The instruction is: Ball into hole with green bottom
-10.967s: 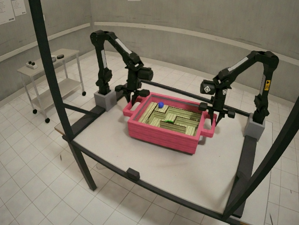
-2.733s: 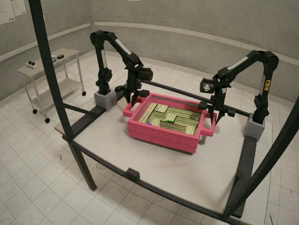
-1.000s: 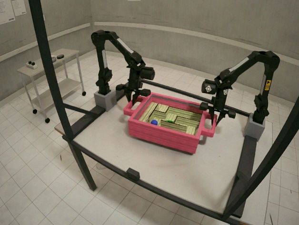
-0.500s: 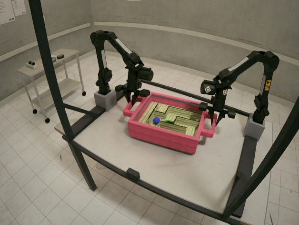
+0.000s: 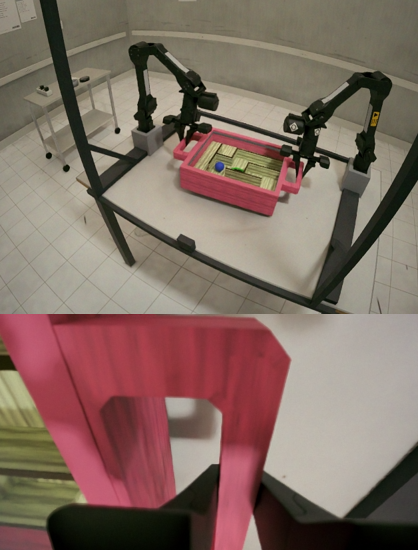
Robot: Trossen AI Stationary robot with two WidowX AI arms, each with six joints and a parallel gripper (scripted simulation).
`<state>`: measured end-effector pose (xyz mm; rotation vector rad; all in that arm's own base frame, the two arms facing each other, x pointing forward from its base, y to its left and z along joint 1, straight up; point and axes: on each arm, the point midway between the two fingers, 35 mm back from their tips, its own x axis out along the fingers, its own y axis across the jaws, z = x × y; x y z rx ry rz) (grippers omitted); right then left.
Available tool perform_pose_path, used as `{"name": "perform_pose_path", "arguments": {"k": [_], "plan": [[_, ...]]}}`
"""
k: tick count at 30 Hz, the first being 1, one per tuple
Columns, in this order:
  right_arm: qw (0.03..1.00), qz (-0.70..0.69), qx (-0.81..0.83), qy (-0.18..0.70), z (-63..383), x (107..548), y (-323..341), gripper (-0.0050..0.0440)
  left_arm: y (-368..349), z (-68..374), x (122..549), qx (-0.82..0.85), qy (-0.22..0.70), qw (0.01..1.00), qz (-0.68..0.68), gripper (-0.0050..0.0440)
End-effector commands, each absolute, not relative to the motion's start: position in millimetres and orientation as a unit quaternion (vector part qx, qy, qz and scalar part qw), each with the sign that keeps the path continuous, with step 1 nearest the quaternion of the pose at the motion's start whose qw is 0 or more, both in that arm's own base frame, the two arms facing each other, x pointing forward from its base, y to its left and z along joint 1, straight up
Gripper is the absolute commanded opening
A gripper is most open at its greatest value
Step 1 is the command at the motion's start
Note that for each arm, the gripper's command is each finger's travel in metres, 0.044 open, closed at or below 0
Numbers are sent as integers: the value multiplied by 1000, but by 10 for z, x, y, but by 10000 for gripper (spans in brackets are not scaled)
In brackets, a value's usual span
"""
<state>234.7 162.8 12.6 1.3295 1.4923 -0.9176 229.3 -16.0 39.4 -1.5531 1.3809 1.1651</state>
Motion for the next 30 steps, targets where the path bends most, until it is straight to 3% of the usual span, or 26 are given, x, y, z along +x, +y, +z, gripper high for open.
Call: {"name": "perform_pose_path", "arguments": {"k": [1,14,28,30], "plan": [[442,-347,554,614,340,2457,1693,-50,-172,416,2278,-623,537,376,427,-50],[440,-396,519,617,496,2483,1751,-50,-224,242,2249,-623,502,419,428,-50],[452,-379,532,607,343,2384,1701,-50,-204,404,2345,-616,516,402,439,-50],[449,-385,528,610,504,2475,1753,-50,-228,287,2267,-619,508,413,434,-50]]}}
